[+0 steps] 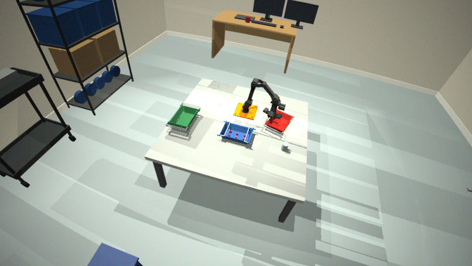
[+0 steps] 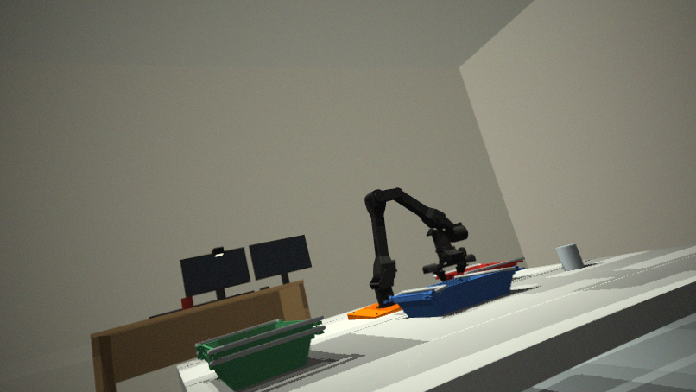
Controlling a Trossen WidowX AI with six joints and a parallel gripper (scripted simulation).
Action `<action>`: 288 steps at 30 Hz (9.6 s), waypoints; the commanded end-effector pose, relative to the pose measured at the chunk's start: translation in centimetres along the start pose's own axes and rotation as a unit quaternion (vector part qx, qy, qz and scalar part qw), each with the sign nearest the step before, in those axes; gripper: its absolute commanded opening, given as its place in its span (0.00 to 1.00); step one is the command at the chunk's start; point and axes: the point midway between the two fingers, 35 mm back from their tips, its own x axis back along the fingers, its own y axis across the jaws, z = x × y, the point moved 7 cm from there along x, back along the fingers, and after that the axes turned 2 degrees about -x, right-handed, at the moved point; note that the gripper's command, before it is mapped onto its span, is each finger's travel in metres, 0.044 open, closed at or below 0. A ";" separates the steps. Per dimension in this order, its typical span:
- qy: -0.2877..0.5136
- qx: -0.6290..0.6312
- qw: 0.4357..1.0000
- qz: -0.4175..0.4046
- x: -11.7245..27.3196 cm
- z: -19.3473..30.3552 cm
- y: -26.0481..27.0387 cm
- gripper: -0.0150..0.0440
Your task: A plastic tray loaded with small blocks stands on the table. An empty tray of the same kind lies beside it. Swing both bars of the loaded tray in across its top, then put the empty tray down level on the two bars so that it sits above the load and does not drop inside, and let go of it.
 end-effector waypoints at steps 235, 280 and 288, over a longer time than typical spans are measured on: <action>-0.002 0.002 1.000 -0.002 11.8 0.7 3.4 0.25; -0.001 -0.023 1.000 -0.002 14.8 -0.6 5.9 0.25; 0.001 -0.065 0.998 -0.003 15.0 -3.9 6.2 0.25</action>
